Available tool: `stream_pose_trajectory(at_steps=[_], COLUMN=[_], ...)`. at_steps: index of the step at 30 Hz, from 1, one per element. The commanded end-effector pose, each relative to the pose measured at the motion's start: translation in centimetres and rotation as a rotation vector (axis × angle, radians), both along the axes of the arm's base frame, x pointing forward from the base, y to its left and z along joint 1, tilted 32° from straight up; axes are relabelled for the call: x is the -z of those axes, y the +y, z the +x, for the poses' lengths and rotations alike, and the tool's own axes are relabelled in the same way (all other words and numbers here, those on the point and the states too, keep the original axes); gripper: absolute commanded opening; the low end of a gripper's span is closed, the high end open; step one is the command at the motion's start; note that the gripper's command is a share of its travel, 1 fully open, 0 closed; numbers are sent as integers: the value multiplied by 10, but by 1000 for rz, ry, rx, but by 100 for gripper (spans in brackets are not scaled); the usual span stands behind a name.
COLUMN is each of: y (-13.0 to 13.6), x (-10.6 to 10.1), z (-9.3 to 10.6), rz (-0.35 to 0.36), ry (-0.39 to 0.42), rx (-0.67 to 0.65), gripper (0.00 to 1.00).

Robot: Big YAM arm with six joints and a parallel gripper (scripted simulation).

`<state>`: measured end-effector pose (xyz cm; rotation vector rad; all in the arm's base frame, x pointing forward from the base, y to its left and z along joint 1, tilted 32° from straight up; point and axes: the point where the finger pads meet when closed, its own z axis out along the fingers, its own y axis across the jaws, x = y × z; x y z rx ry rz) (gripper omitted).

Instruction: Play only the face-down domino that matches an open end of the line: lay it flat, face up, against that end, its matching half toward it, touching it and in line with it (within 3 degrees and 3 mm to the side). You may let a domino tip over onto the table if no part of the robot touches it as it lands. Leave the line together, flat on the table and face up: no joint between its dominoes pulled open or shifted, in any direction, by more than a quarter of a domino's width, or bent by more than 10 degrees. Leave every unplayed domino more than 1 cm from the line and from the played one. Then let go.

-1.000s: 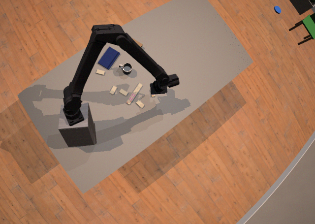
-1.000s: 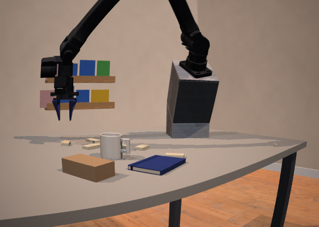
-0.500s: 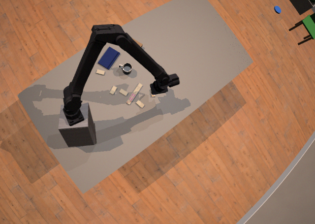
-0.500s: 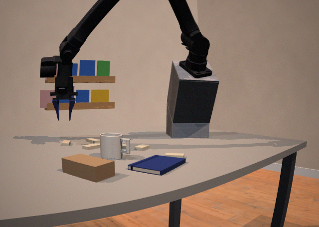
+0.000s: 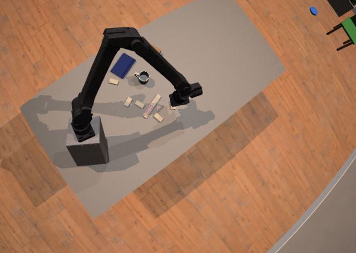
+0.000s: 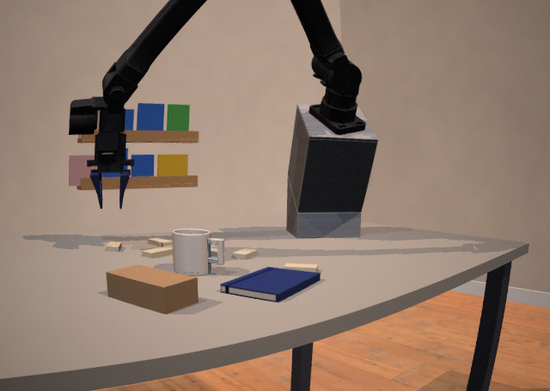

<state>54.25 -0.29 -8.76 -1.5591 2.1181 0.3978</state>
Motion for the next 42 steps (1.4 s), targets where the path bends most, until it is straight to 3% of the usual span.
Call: stream_pose_trajectory(at_steps=[1,12,13,29,30,42], y=[-1,0,-3,1,-2,2], x=[-11,-15,-4,-13,-3,-12], z=[10,14,3,12,3,10], rz=[-5,-8,-3,-7,-3,-7], ry=[-17,-21,5,-12,14,-8], rx=[21,34,31,55,52,64], gripper=[43,43,43,43,43,43])
